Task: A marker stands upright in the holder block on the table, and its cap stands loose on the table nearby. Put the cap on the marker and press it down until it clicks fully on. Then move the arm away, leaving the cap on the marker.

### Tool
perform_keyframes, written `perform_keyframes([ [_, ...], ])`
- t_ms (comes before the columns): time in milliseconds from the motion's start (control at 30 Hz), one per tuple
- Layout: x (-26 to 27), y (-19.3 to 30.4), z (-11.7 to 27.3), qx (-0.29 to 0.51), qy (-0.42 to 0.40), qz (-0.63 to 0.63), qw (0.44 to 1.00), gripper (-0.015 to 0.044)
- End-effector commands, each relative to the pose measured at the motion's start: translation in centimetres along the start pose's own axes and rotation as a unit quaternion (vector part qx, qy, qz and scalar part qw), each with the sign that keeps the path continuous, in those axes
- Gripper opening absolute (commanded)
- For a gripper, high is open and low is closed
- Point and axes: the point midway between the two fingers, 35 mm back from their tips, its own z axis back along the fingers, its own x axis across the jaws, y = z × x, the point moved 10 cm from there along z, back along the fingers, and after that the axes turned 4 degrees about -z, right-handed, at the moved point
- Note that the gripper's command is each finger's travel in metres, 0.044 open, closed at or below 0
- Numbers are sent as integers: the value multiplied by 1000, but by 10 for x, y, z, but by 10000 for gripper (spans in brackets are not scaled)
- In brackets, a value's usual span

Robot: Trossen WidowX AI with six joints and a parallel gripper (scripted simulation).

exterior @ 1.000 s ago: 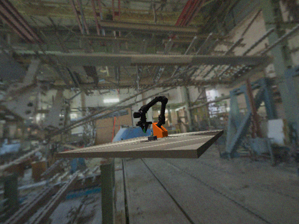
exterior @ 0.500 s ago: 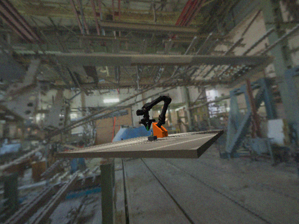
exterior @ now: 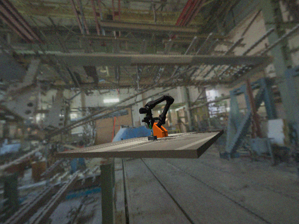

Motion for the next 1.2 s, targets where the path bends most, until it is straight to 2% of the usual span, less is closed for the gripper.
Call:
perform_keyframes([
  [0, 3, 2, -1, -1, -2, -3, 1000, 0],
  [1167, 3, 1, -51, -1, -2, -2, 1000, 0],
])
